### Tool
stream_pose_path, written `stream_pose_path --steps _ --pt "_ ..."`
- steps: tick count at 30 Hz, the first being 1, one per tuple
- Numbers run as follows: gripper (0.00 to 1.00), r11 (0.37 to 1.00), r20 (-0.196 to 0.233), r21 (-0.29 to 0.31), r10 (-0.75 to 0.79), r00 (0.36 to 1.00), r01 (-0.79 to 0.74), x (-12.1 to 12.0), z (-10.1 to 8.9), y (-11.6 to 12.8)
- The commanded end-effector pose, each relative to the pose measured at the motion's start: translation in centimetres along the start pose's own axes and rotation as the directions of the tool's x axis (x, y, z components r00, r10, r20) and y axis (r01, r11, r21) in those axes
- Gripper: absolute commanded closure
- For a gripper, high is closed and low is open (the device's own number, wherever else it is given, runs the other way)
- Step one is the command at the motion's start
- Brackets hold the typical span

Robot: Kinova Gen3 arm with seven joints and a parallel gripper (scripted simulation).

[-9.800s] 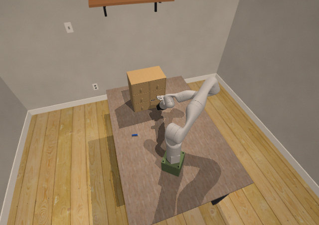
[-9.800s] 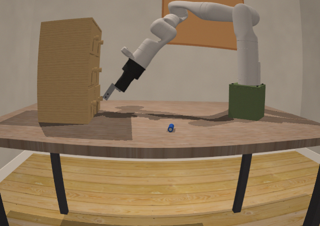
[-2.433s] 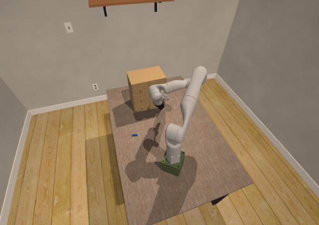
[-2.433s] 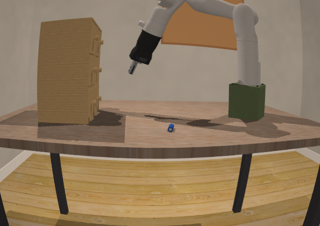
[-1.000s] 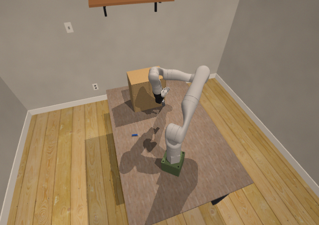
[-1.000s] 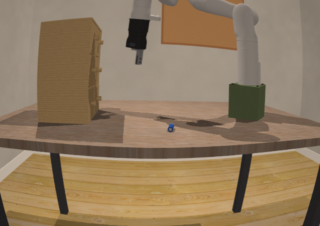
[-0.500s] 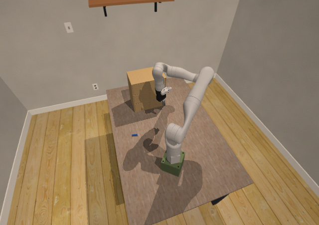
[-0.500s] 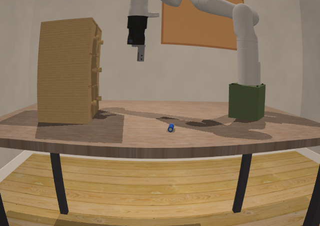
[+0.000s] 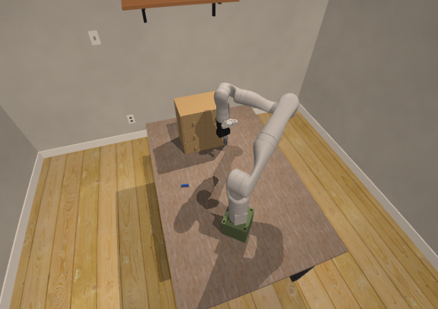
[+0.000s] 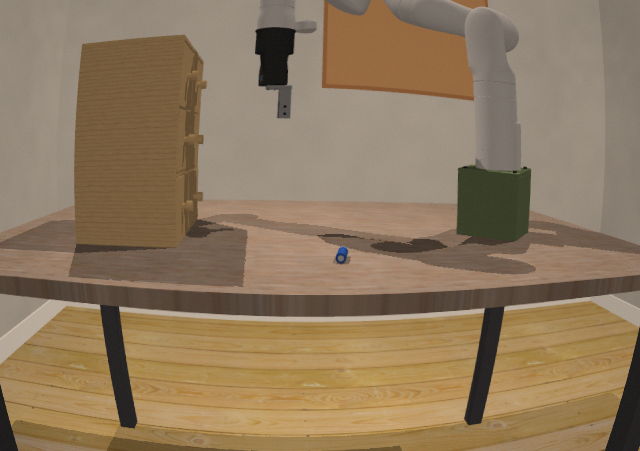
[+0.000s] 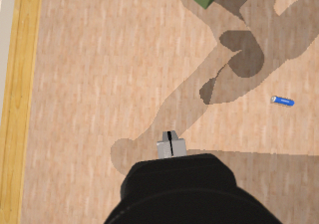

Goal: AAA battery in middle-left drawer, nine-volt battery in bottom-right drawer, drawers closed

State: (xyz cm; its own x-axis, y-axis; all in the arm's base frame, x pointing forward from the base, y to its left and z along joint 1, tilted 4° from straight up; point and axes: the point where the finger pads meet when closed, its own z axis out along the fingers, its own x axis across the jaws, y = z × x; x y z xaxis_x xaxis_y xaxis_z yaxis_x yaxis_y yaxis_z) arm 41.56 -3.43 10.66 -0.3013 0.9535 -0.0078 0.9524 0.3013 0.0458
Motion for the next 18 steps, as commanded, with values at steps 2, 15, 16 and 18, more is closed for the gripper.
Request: stream_pose_path --steps 2,15,16,18 --pt "1.0 0.999 -0.011 -0.002 0.044 0.999 -0.044 -0.31 -0.2 -0.12" --pt "1.0 0.991 -0.038 0.0 0.131 0.991 -0.131 -0.29 -0.5 -0.32" --pt "1.0 0.991 -0.04 0.0 0.136 0.99 -0.136 -0.29 -0.51 -0.34" --pt "1.0 0.99 -0.043 0.001 0.144 0.989 -0.144 -0.29 -0.54 -0.36"
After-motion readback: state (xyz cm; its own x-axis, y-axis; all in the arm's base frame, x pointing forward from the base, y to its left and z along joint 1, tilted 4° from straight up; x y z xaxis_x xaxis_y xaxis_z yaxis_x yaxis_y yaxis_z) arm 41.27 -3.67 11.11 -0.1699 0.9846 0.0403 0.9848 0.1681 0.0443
